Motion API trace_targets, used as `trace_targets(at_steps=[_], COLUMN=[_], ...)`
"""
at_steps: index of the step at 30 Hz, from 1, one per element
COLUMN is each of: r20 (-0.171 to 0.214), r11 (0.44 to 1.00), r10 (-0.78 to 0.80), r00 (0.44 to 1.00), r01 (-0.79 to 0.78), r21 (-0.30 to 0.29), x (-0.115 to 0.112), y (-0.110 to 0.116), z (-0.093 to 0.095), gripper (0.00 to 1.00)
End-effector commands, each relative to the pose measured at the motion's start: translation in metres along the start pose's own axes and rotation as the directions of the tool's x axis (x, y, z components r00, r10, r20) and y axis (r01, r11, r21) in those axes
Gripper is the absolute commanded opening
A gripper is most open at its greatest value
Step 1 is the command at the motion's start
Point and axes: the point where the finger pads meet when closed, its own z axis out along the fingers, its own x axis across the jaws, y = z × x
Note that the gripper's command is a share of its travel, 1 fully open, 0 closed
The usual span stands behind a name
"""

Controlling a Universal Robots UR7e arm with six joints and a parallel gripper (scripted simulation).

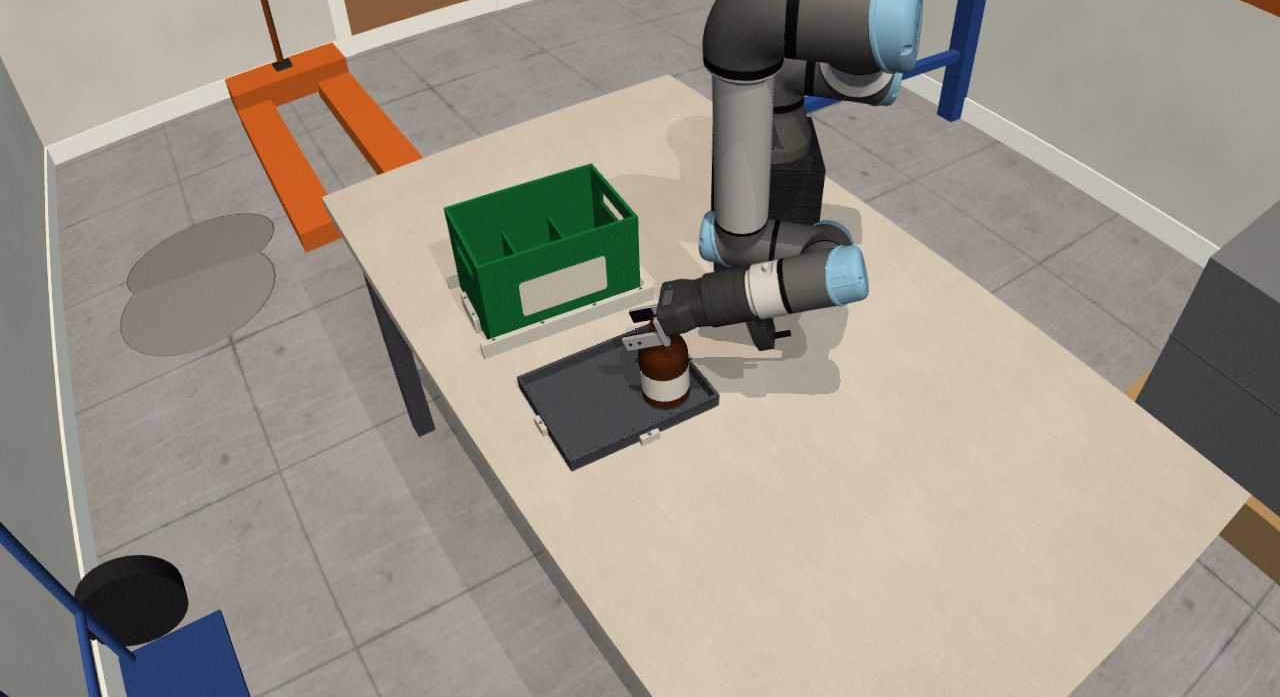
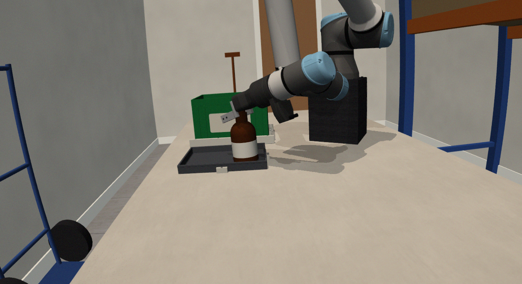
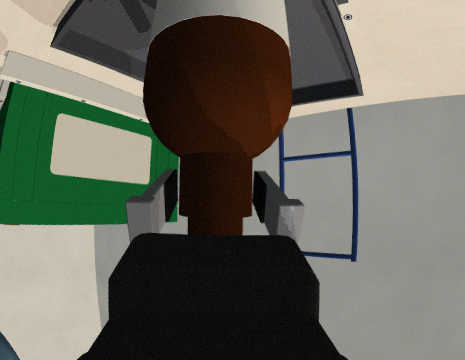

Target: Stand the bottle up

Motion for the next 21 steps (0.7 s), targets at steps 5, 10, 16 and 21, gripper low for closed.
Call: trace_targets(at_steps=[5, 10, 16, 21], r20=[0.0, 0.0, 0.0, 0.0], r11=[1.0, 1.0, 1.0, 1.0], r10=[0.001, 0.001, 0.001, 0.001], r00=[1.0, 1.0, 1.0, 1.0], r01=[-0.001, -0.001, -0.001, -0.001], r21=[0.0, 0.0, 0.0, 0.0], x=[0.0, 0.0, 0.0, 0.0], y=[0.001, 0.004, 0.01, 0.014], z=[0.0, -0.001, -0.003, -0.005], gripper=[1.0, 1.0, 1.0, 1.0])
